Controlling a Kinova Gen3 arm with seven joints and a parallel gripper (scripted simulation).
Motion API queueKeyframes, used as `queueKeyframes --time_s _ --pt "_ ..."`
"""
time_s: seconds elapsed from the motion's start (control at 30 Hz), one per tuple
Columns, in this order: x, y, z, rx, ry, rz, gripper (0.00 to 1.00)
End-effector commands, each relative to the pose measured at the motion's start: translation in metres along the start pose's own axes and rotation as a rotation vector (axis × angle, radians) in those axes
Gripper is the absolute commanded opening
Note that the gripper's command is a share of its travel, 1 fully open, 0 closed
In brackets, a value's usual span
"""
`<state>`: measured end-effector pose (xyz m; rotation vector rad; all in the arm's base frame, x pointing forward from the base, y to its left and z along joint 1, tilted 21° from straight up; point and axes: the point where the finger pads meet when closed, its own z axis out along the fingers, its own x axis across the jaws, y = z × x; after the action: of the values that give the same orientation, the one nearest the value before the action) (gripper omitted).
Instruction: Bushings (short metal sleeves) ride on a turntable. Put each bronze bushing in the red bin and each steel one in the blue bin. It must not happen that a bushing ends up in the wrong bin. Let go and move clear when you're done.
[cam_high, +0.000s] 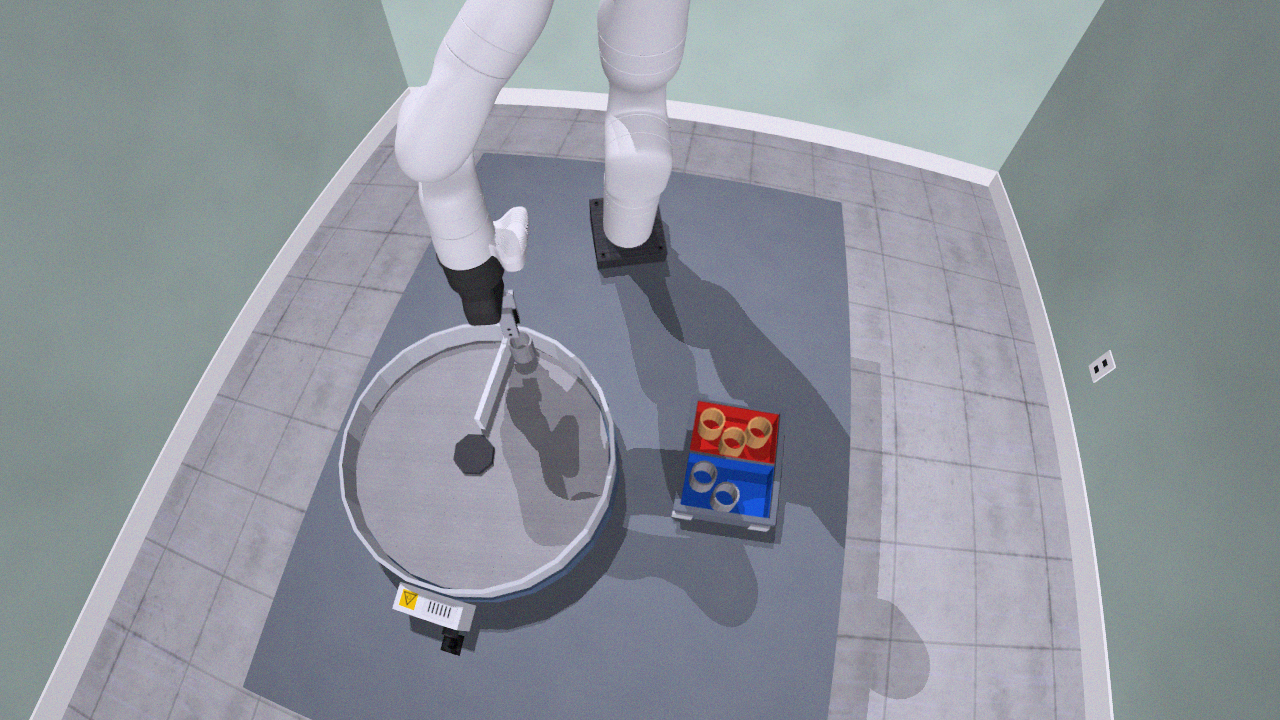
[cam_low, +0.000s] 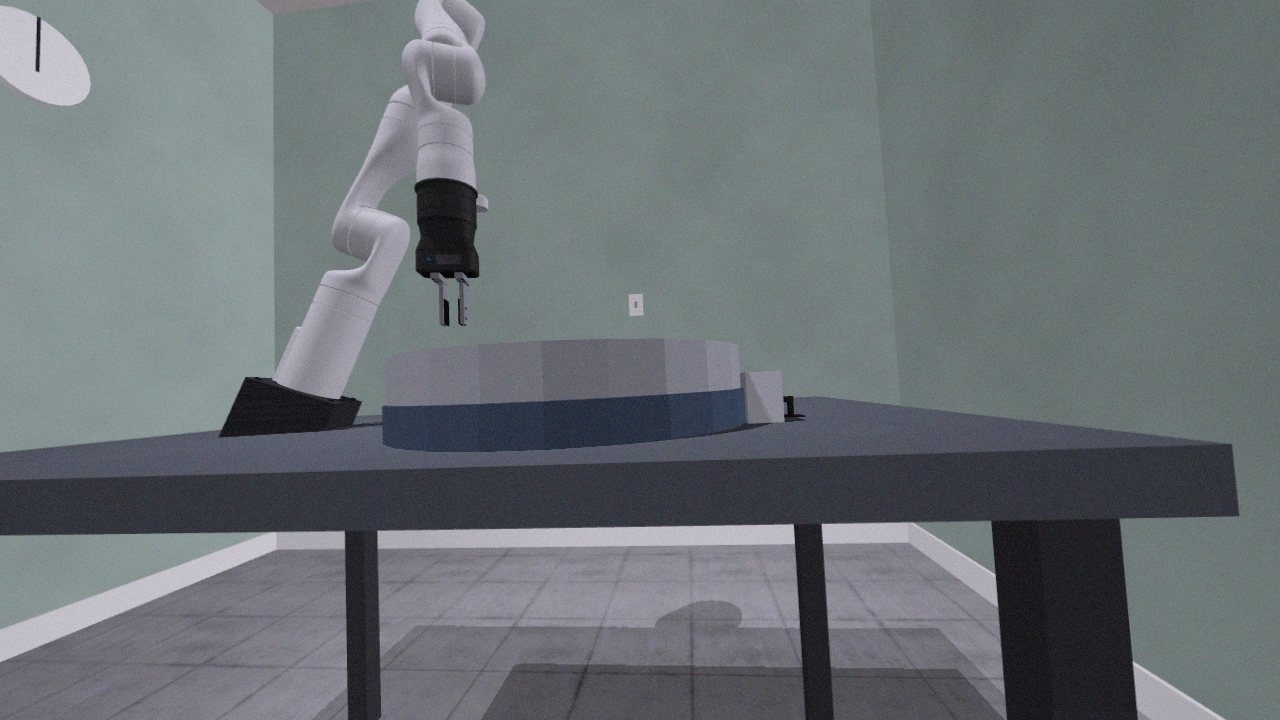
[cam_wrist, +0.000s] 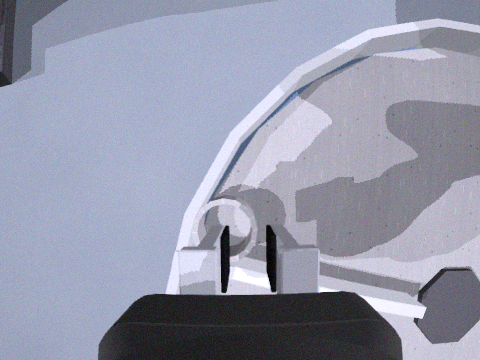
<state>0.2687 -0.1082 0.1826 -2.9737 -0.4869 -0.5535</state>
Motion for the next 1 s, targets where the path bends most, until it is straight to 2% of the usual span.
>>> queueKeyframes --time_s 0.0,0.2,0.37,0.53,0.97 --pt "-0.001 0.000 0.003 0.016 0.002 0.008 0.45" --pt "-0.001 0.000 0.003 0.016 0.002 0.008 0.45" --pt "-0.001 0.000 0.017 0.014 0.001 0.008 0.45" --pt "-0.001 0.000 0.017 0.014 0.001 0.008 0.45" --pt "-0.001 -0.001 0.047 0.014 0.001 0.008 0.45"
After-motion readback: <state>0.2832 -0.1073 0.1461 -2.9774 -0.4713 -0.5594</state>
